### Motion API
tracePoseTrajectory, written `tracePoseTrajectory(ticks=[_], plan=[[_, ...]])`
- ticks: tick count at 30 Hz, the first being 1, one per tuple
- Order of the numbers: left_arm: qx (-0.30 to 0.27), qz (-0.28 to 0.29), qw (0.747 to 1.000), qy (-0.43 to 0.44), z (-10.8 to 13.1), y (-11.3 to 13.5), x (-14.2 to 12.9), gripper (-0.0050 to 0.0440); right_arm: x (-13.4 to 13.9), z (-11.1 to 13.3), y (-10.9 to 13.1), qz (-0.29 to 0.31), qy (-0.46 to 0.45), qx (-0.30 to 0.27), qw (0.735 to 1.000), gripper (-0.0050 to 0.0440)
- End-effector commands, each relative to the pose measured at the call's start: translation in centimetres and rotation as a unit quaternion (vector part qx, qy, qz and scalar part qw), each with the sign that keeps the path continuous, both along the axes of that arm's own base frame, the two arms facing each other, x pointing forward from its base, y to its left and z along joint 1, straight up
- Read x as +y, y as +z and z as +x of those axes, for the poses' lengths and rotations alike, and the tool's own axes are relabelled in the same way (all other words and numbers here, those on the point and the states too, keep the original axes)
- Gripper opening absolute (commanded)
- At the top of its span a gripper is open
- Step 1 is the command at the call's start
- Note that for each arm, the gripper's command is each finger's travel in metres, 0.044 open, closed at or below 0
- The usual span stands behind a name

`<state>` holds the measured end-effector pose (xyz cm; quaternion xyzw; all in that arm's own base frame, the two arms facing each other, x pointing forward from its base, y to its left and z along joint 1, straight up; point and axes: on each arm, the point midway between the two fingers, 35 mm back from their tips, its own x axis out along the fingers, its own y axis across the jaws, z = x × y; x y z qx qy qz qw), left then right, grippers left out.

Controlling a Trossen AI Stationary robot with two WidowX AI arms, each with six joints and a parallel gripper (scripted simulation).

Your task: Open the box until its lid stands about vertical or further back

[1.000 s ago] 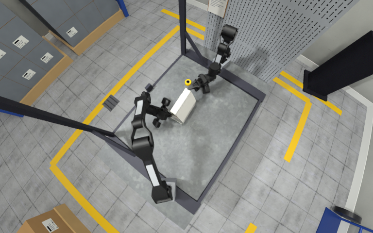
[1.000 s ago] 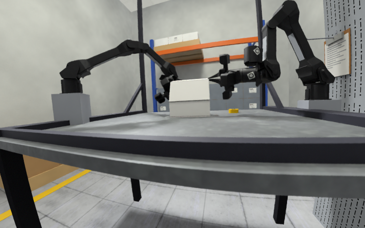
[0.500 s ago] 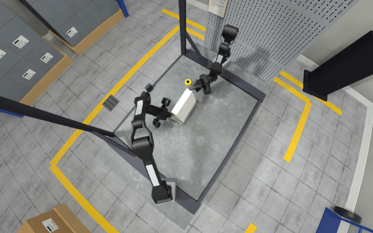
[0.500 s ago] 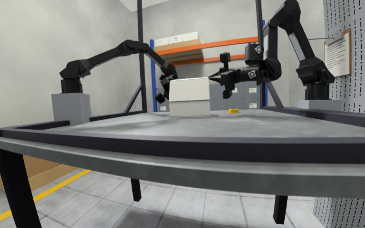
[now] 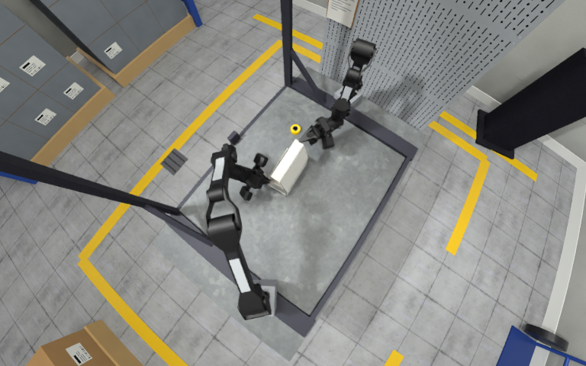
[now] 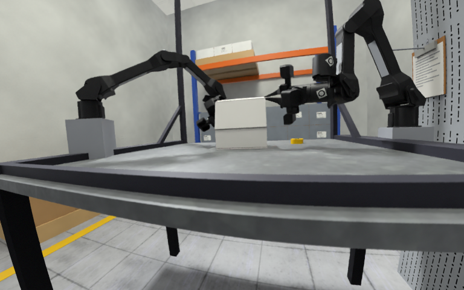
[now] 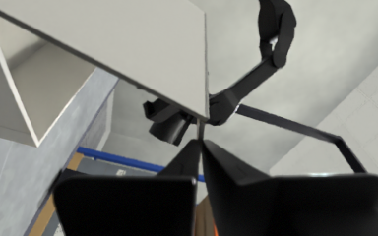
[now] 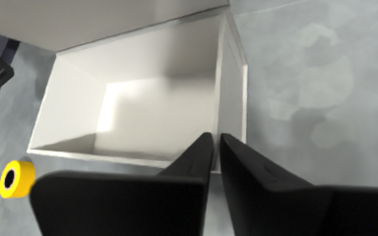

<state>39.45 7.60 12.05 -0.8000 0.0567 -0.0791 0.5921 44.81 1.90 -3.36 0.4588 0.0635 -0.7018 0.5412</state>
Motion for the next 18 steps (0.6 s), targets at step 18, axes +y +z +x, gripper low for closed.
tracePoseTrajectory(ticks=[18], plan=[[-0.021, 0.006, 1.0, -0.002, -0.21, 1.61, 1.37, 0.001, 0.32, 0.35, 0.65, 0.009, 0.0, -0.01, 1.0, 0.0024]])
